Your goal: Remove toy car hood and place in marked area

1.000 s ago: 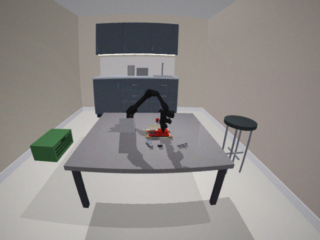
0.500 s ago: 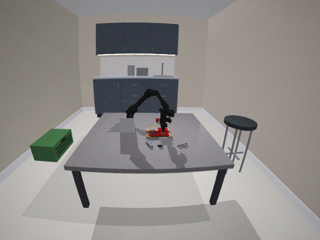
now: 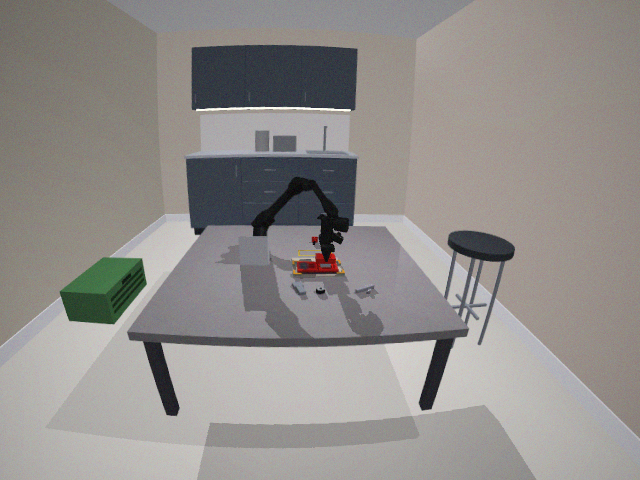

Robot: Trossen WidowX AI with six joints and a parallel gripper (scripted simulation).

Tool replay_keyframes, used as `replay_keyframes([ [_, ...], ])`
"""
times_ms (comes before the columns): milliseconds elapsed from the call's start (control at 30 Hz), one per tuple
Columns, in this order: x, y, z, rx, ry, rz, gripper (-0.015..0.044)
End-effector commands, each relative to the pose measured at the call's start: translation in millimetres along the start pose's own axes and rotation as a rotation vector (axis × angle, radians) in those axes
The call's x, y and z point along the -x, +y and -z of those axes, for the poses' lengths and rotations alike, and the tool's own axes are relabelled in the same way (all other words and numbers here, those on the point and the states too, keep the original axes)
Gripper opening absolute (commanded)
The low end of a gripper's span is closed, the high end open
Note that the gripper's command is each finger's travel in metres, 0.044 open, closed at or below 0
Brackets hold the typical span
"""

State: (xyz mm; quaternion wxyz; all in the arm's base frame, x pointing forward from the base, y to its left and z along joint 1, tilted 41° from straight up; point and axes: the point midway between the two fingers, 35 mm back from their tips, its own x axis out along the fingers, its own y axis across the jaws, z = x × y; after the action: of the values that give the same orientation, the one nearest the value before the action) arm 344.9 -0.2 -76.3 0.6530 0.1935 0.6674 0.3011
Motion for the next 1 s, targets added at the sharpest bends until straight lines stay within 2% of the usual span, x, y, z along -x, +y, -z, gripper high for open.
replay_keyframes([
  [0,10.3,-0.8,-1.5,0.005,-0.002,0.005,0.0000],
  [267,44.9,-0.6,-1.0,0.005,-0.001,0.005,0.0000],
  [333,36.1,-0.4,-1.1,-0.001,-0.005,0.003,0.0000],
  [967,42.5,72.7,-8.3,-0.002,-0.004,0.018,0.0000],
])
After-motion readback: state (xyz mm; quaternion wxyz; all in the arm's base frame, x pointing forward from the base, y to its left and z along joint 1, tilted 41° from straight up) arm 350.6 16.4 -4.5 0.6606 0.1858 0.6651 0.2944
